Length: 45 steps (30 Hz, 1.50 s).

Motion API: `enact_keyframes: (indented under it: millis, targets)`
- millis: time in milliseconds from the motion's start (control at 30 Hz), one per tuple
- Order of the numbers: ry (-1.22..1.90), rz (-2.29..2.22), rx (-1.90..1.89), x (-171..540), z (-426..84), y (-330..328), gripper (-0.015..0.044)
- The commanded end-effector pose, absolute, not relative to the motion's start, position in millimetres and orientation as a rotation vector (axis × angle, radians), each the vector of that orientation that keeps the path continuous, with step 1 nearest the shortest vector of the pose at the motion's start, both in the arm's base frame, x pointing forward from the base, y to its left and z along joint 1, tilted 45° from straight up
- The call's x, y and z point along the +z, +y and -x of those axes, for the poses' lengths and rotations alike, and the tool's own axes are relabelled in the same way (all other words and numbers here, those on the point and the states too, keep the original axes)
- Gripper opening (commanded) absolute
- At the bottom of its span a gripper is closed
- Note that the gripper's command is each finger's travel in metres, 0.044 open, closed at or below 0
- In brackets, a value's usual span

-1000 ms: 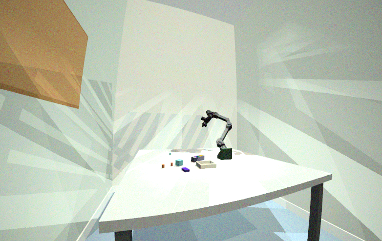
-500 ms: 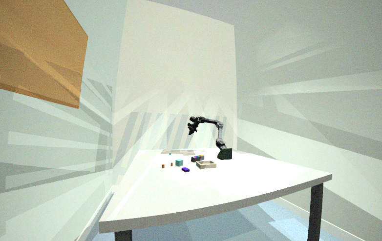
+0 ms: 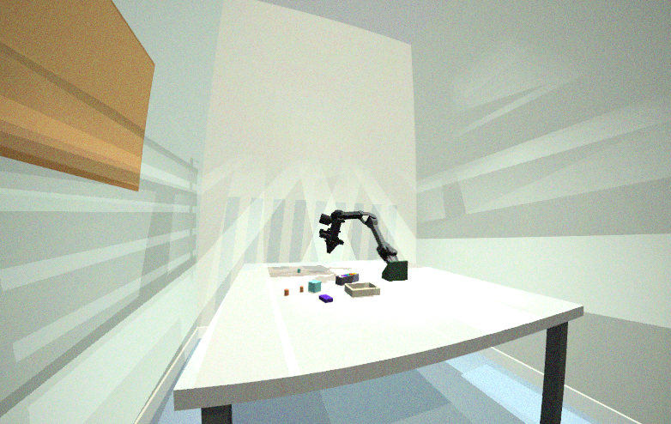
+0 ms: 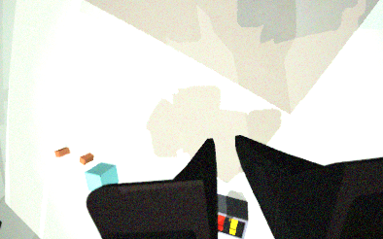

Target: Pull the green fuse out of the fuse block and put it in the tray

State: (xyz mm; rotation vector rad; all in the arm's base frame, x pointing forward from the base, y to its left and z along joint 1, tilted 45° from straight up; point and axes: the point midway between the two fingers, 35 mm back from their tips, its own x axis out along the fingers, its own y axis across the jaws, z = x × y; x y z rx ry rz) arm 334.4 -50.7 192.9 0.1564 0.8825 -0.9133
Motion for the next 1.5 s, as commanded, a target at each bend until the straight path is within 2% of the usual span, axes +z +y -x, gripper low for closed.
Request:
enact_keyframes:
  millis: [0, 300, 1467]
  targets:
    - [0.938, -0.221, -1.006, 131.0, -328.6, -16.0, 0.0074]
    - [0.922, -0.249, -1.249, 38.8, -276.0, 22.4, 0.0074]
    - [0.919, -0.248, -1.254, 17.9, -275.0, 5.9, 0.0074]
